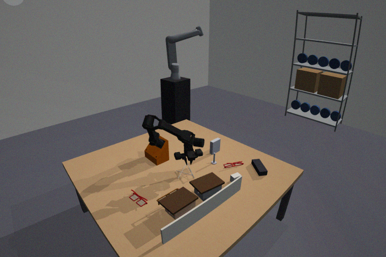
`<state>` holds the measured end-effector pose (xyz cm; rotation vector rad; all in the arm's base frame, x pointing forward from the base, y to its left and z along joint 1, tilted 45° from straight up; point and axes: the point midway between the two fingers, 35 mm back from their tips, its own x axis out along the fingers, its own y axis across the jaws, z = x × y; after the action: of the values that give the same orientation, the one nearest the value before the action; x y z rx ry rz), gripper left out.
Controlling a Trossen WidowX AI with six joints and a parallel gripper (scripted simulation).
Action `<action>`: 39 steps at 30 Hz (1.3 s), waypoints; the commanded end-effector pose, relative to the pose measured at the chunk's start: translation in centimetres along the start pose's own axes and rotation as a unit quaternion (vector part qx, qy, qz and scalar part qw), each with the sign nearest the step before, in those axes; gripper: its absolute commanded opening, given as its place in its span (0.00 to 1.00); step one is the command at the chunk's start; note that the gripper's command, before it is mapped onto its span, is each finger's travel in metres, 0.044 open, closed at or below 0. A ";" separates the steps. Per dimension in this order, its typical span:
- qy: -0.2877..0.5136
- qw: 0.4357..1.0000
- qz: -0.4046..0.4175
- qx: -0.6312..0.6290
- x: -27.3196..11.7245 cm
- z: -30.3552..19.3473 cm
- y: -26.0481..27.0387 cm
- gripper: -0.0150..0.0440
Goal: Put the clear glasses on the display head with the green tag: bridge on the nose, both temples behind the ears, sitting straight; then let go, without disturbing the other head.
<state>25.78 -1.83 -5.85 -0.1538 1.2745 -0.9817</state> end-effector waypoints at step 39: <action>0.002 1.000 -0.010 -0.006 4.2 -0.3 -0.2 0.46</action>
<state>25.51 -4.48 -9.03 -0.1669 1.2844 -0.9893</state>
